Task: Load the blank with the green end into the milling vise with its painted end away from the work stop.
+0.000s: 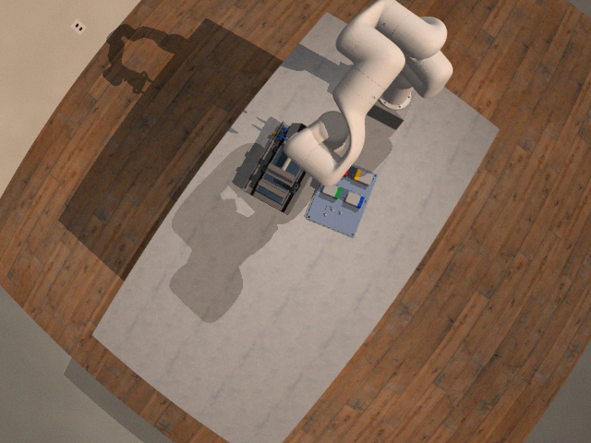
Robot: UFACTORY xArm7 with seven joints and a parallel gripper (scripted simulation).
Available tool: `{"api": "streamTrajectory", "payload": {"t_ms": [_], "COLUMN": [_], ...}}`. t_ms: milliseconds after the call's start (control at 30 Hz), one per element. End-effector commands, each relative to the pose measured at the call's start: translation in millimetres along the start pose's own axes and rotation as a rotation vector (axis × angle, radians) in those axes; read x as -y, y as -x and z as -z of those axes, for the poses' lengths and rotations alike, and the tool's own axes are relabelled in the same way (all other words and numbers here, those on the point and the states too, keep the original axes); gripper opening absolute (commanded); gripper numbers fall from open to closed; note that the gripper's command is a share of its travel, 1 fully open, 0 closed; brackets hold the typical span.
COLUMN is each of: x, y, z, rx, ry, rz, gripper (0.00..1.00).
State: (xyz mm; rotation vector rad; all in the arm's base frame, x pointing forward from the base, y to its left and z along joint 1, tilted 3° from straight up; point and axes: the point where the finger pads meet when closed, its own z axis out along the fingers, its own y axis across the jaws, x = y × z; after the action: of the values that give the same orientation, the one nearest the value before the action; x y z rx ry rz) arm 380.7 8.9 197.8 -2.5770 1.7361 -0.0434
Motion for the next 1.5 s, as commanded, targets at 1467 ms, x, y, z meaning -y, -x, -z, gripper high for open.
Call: {"api": "streamTrajectory", "payload": {"t_ms": [1467], "x": [0.3], "y": [12.4], "z": [1.2], "rx": [-0.001], "ry": [-0.003], "rz": [-0.001], "gripper": [1.00]}}
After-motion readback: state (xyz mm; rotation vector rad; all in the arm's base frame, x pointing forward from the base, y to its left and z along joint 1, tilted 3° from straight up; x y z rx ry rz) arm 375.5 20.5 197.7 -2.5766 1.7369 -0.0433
